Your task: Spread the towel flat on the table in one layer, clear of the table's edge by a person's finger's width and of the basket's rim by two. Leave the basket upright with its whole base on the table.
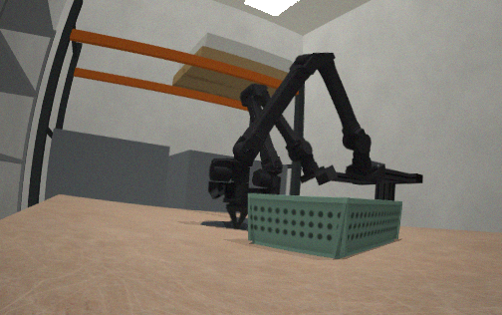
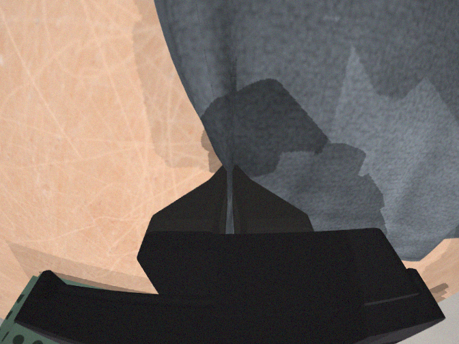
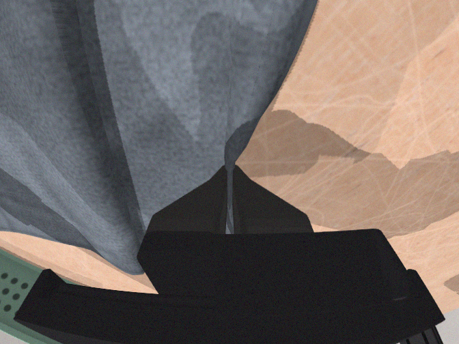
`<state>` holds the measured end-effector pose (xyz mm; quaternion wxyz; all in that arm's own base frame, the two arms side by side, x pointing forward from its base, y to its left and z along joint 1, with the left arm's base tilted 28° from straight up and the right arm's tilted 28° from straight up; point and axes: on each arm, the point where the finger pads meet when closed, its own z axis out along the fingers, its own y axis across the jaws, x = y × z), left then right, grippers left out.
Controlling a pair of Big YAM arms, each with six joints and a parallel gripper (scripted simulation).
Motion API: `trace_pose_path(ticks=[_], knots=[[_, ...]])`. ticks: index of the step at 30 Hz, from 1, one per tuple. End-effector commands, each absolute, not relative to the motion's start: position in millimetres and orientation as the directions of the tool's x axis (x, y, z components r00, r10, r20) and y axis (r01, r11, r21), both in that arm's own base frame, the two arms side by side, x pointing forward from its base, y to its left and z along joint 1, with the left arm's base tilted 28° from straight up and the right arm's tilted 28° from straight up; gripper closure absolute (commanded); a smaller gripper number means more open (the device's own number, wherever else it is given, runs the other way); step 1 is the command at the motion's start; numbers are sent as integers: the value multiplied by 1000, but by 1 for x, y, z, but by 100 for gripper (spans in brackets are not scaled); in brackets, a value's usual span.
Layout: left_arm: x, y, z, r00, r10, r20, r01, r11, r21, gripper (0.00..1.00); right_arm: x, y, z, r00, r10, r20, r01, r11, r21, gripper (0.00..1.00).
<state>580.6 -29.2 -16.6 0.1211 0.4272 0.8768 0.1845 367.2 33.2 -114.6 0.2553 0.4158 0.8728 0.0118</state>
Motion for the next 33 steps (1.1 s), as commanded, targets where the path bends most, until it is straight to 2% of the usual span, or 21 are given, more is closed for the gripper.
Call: trace_pose_path(ticks=[1, 8, 18, 33], knots=[[603, -29, -6, -607, 790, -90, 675, 572, 466, 99, 350, 14, -130, -530, 733, -426, 753, 638, 161, 99], [624, -48, 20, -591, 796, -133, 659, 571, 490, 99, 332, 15, -136, -557, 723, -409, 750, 650, 126, 99], [653, -56, 26, -600, 793, -102, 675, 571, 467, 99, 314, 12, -139, -566, 726, -392, 758, 645, 99, 99], [673, -54, 37, -615, 786, -68, 687, 576, 443, 99, 314, 22, -121, -504, 743, -441, 748, 631, 208, 99]])
